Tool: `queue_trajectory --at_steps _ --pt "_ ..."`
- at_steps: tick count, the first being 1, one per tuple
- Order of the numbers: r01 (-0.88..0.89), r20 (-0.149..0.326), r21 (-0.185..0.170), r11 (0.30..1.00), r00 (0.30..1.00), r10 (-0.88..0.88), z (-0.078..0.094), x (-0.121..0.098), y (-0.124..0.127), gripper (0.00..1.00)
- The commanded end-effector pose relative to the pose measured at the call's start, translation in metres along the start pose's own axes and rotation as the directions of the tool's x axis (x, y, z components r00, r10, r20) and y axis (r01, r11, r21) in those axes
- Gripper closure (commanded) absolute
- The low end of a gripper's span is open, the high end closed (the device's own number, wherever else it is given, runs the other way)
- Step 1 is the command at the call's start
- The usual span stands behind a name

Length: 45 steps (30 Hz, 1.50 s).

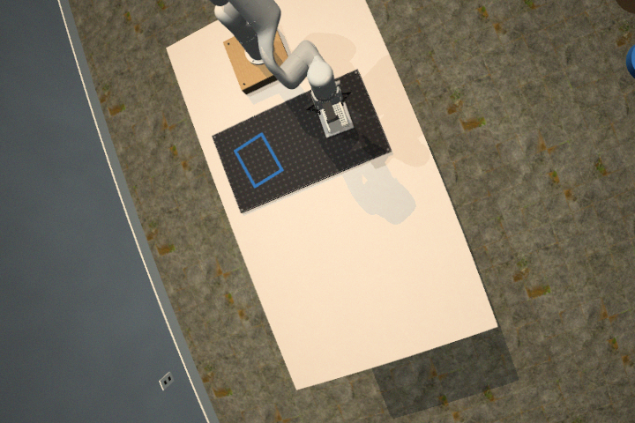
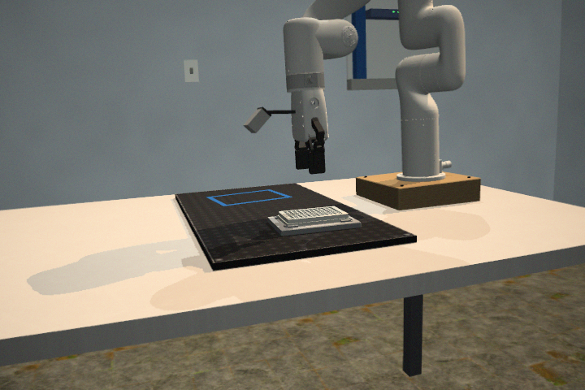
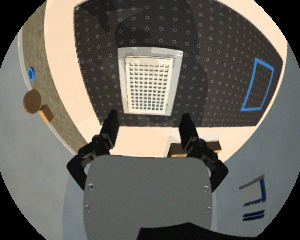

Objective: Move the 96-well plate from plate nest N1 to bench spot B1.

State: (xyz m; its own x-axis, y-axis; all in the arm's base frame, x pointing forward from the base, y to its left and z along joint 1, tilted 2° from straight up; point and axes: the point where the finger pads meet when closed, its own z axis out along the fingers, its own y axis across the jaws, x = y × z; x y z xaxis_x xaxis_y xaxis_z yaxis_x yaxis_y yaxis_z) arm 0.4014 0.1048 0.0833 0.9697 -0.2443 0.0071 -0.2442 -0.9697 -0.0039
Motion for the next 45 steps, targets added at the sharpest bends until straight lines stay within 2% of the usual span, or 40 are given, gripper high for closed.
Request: queue_trajectory --at_steps 1,17,45 --pt "-0.001 -0.006 0.004 1.0 1.0 0.001 0.008 0.001 -0.006 0.0" --pt "-0.001 -0.006 0.004 1.0 1.0 0.001 0.008 0.001 -0.006 0.0" --pt "-0.001 -0.006 0.004 1.0 1.0 0.001 0.051 0.002 -0.006 0.0"
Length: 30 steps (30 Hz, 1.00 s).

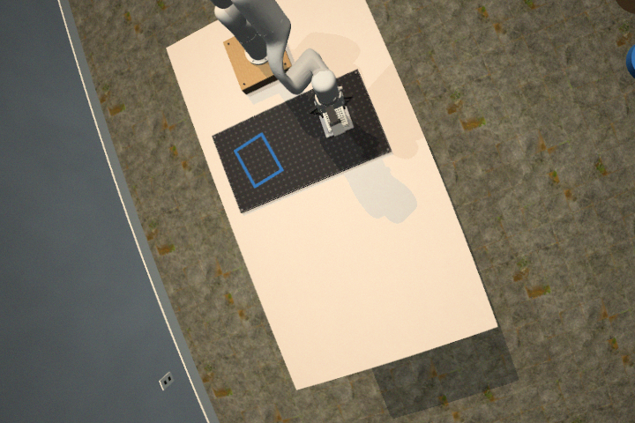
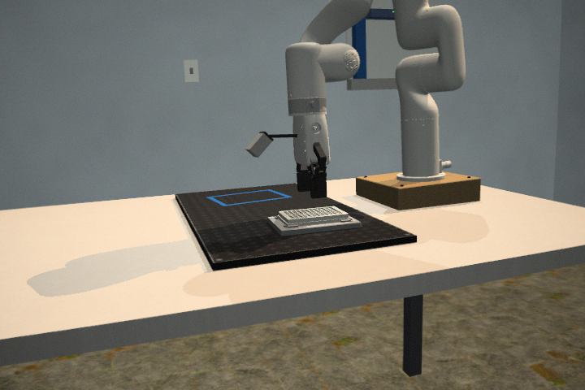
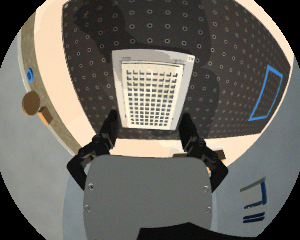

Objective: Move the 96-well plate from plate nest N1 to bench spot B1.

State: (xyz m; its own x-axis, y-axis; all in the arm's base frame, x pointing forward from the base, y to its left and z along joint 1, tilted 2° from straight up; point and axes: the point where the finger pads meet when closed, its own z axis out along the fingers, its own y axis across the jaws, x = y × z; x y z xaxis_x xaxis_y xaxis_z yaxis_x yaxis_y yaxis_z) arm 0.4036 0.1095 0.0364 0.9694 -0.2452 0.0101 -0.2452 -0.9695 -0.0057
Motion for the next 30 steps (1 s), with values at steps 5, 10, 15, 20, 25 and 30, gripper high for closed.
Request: queue_trajectory --at_steps 5,10,15,20,25,30 --pt "0.0 -0.003 0.002 1.0 1.0 0.0 0.01 0.001 -0.001 0.0" --pt "0.0 -0.003 0.002 1.0 1.0 0.0 0.018 0.002 0.0 0.0" --pt "0.0 -0.003 0.002 1.0 1.0 0.0 0.022 0.002 0.0 0.0" --pt "0.0 -0.003 0.002 1.0 1.0 0.0 0.022 0.002 0.0 0.0" --pt "0.0 -0.003 0.002 1.0 1.0 0.0 0.022 0.002 0.0 0.0" --pt "0.0 -0.003 0.002 1.0 1.0 0.0 0.024 0.002 0.0 0.0"
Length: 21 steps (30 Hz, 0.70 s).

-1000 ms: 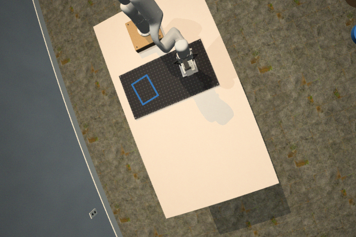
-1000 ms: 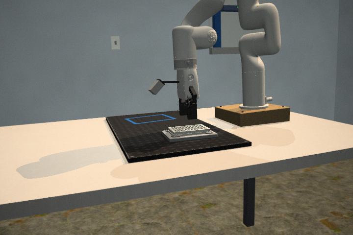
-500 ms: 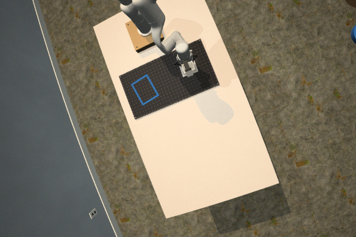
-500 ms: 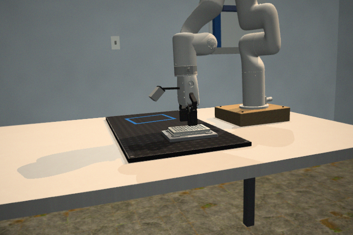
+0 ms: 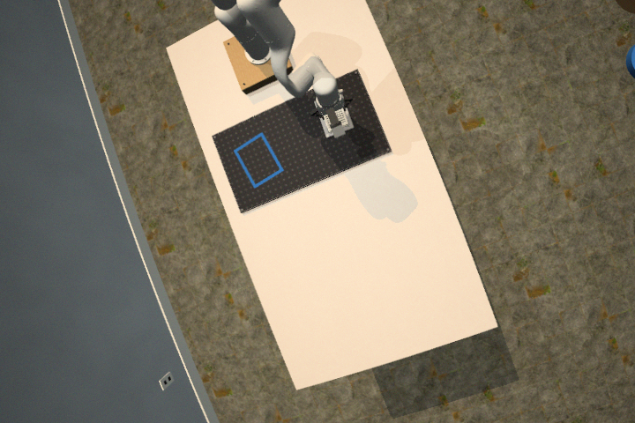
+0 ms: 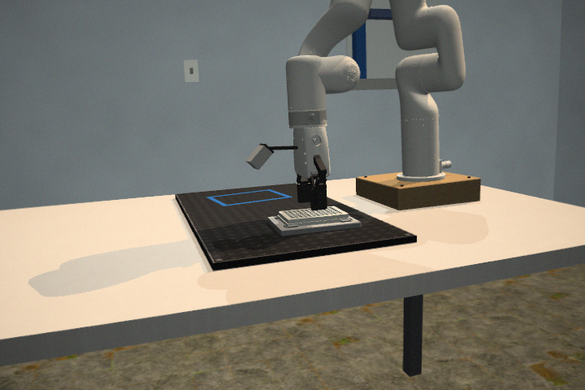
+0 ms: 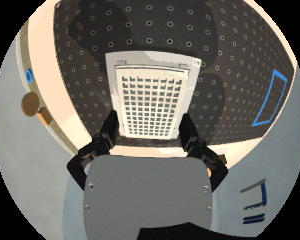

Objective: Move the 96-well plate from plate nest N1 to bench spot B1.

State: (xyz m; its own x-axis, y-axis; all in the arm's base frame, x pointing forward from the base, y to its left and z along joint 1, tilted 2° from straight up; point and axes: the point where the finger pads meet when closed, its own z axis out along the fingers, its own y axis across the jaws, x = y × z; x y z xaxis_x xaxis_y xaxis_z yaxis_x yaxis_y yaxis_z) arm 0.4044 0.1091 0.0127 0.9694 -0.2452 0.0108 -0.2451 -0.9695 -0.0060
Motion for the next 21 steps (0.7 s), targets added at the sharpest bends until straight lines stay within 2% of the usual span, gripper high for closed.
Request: queue_trajectory --at_steps 1,21 --pt "0.0 -0.003 0.001 1.0 1.0 0.0 0.001 0.001 -0.001 0.0" --pt "0.0 -0.003 0.001 1.0 1.0 0.0 0.013 0.001 0.0 0.0"
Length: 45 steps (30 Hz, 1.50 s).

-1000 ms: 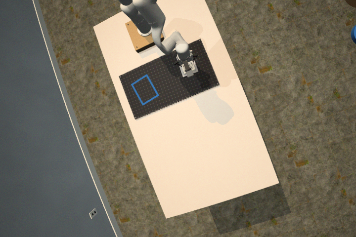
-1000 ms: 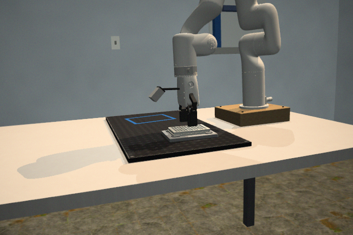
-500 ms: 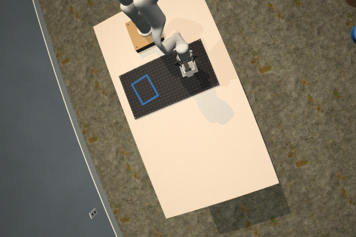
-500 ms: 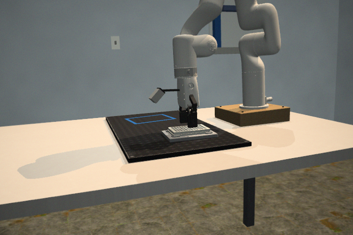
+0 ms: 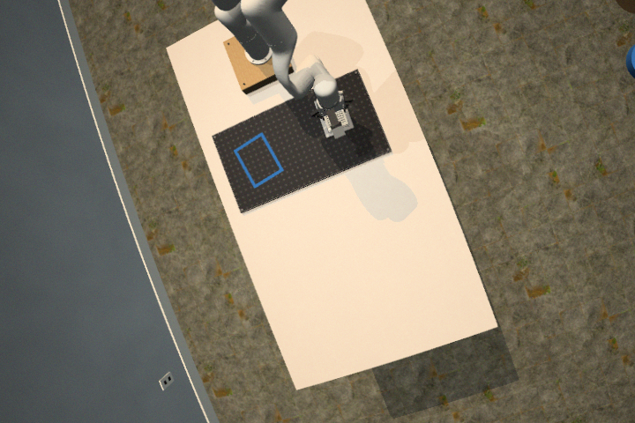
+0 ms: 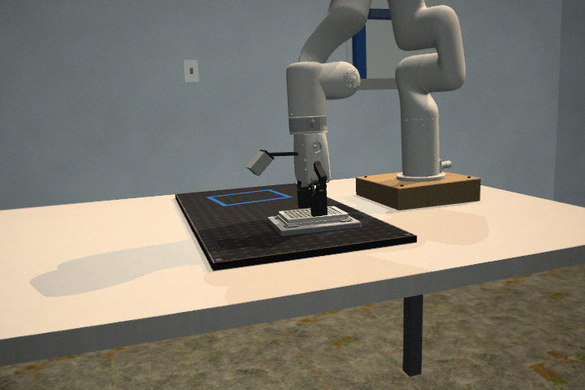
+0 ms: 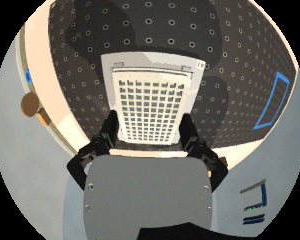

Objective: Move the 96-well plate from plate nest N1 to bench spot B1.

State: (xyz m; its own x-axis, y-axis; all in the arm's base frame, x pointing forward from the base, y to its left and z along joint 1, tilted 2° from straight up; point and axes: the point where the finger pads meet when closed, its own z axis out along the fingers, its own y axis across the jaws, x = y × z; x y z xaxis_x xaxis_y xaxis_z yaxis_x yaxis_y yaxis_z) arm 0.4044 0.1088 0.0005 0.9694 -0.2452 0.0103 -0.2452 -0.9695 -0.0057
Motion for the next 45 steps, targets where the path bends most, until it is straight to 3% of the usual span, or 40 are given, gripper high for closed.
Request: queue_trajectory --at_steps 1,28,29,45 --pt "0.0 -0.003 0.002 1.0 1.0 0.0 0.0018 0.0012 -0.0006 0.0" --pt "0.0 -0.003 0.002 1.0 1.0 0.0 0.0065 0.0013 -0.0005 0.0" --pt "0.0 -0.003 0.002 1.0 1.0 0.0 0.0058 0.0013 -0.0005 1.0" --pt "0.0 -0.003 0.002 1.0 1.0 0.0 0.0058 0.0013 -0.0005 1.0"
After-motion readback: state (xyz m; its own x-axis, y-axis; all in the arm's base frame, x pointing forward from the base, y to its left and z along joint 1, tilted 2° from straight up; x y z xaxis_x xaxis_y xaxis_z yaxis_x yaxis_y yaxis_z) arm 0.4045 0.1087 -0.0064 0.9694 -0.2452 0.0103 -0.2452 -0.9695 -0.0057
